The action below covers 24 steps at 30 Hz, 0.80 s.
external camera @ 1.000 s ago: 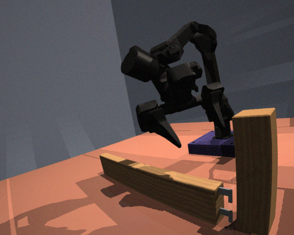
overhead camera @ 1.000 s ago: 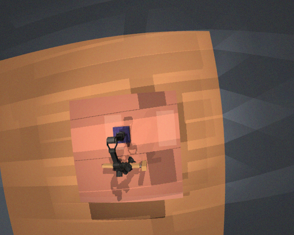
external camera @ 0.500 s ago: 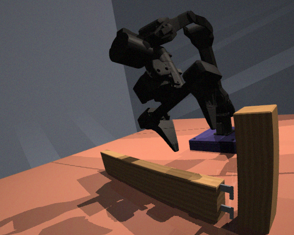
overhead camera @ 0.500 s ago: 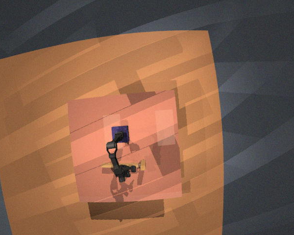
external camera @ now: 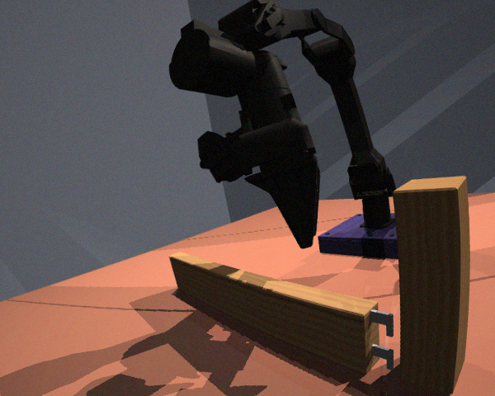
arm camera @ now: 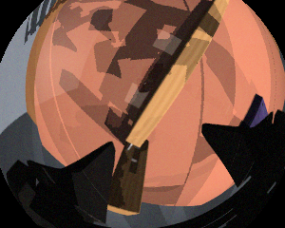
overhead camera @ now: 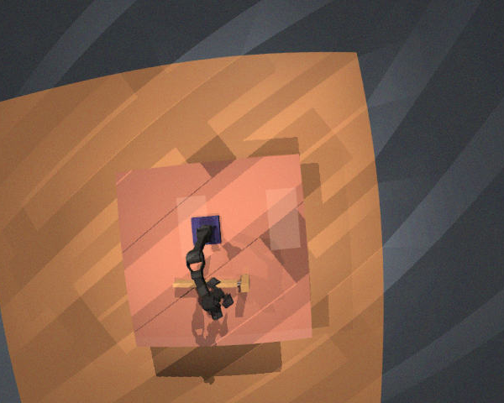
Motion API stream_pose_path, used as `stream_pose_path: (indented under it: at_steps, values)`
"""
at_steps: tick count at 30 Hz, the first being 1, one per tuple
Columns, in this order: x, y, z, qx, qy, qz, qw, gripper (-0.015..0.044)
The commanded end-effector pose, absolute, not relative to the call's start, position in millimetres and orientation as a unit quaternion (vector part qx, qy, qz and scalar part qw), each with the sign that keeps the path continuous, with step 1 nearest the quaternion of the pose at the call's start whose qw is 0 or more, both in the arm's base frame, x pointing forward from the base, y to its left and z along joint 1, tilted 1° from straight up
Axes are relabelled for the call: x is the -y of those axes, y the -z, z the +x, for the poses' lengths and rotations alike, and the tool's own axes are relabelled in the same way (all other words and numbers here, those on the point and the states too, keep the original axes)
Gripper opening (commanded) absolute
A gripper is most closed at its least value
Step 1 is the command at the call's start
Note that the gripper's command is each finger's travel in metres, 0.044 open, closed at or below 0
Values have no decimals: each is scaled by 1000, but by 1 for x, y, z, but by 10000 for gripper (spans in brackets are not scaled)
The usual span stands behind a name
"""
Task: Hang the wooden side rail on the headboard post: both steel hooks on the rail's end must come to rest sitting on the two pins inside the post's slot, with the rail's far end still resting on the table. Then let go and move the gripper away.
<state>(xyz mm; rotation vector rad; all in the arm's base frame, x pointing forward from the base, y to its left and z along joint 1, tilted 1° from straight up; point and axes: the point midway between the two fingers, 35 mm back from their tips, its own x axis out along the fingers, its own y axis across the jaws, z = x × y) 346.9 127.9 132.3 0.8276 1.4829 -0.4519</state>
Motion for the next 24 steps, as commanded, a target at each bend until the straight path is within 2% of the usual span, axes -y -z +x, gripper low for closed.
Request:
stream_pose_path:
  at_steps: [1,8,16,24]
  values:
    - [-127,-136,352,-608,318,419,594,440]
    - [-125,-142,356,-511,474,490,523,440]
    - [-125,-140,356,-508,478,491,522,440]
    - [-125,-107,357,-508,478,491,522,440]
